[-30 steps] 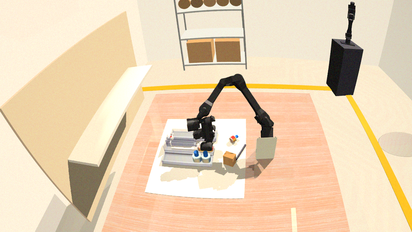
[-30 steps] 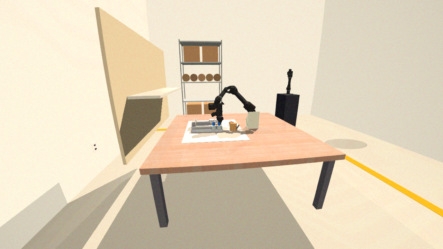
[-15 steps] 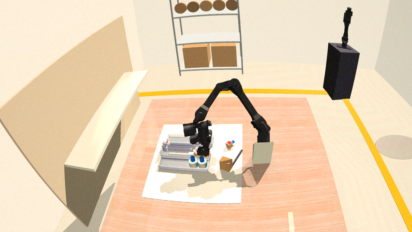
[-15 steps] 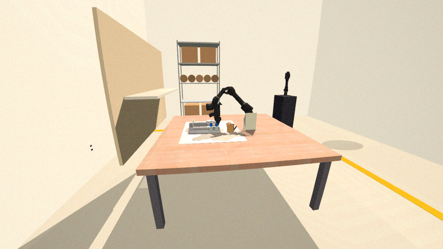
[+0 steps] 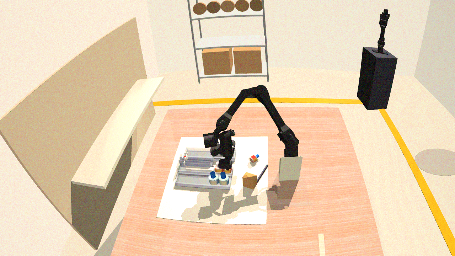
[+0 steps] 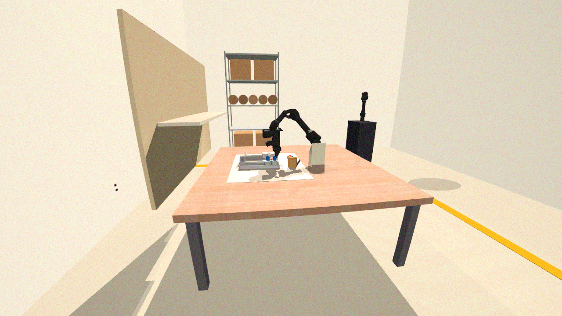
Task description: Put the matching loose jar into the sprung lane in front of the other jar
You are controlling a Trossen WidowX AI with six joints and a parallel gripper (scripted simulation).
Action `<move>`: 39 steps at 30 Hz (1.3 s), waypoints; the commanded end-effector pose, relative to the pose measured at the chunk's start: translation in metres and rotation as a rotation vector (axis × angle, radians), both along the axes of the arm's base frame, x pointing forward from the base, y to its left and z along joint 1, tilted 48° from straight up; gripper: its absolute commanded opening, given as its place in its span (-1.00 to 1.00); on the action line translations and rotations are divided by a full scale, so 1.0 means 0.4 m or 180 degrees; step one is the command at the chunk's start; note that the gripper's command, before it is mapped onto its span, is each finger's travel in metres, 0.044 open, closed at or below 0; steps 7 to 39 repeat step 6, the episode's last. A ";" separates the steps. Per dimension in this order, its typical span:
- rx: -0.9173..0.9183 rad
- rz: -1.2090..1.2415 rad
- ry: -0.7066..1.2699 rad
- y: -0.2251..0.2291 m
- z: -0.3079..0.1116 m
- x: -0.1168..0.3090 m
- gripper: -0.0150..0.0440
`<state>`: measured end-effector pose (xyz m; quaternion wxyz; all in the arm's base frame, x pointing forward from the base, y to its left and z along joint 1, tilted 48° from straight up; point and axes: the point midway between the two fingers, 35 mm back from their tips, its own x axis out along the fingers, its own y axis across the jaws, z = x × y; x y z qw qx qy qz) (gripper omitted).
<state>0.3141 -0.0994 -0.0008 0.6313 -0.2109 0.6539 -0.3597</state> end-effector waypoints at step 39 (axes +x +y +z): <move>0.0014 -0.0003 0.0022 0.021 -0.008 -0.079 0.55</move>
